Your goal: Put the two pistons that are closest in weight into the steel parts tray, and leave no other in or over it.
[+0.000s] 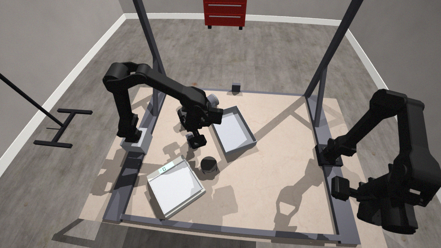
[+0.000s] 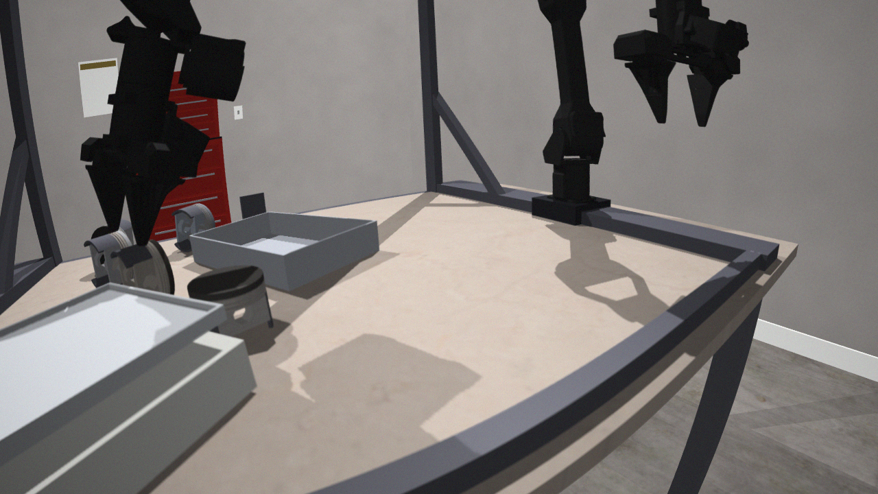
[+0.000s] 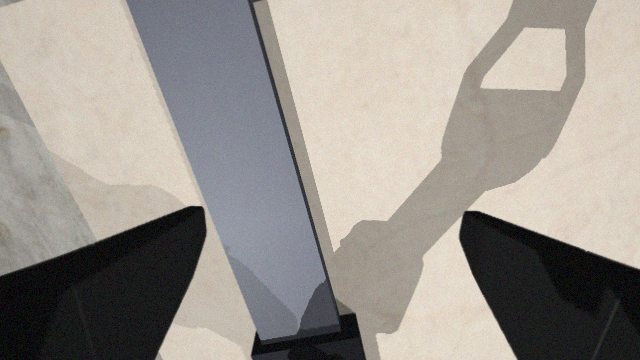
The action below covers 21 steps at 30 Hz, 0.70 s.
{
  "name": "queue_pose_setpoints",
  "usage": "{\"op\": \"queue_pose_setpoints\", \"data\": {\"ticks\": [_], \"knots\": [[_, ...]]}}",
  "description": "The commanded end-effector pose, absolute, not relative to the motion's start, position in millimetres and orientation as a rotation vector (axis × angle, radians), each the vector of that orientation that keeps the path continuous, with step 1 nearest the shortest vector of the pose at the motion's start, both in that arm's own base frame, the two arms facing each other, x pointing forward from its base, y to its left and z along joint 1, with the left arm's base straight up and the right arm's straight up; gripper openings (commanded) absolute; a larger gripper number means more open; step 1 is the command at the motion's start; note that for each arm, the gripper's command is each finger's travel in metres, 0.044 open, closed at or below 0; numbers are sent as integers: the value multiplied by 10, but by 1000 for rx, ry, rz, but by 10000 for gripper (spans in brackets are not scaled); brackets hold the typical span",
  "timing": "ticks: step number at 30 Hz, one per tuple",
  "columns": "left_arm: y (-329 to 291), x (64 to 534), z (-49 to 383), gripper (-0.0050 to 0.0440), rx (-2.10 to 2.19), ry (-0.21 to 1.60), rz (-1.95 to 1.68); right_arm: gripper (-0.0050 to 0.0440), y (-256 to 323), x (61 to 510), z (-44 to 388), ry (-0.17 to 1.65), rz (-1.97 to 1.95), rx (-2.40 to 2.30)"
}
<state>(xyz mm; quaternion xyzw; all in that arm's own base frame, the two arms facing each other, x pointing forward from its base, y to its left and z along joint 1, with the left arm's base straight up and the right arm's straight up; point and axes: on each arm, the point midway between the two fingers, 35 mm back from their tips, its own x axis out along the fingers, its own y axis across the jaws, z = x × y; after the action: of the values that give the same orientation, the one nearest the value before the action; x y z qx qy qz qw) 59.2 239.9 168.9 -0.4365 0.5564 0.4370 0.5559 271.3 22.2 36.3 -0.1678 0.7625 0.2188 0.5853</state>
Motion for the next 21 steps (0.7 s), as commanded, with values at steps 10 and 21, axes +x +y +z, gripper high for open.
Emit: {"op": "queue_pose_setpoints", "data": {"ticks": [10,21], "knots": [[2436,599,1736,400,-1019,1300,1037,378,228,2685,201,1768,507,-394],[2436,599,1736,400,-1019,1300,1037,378,229,2645,39,1768,507,-393]]}}
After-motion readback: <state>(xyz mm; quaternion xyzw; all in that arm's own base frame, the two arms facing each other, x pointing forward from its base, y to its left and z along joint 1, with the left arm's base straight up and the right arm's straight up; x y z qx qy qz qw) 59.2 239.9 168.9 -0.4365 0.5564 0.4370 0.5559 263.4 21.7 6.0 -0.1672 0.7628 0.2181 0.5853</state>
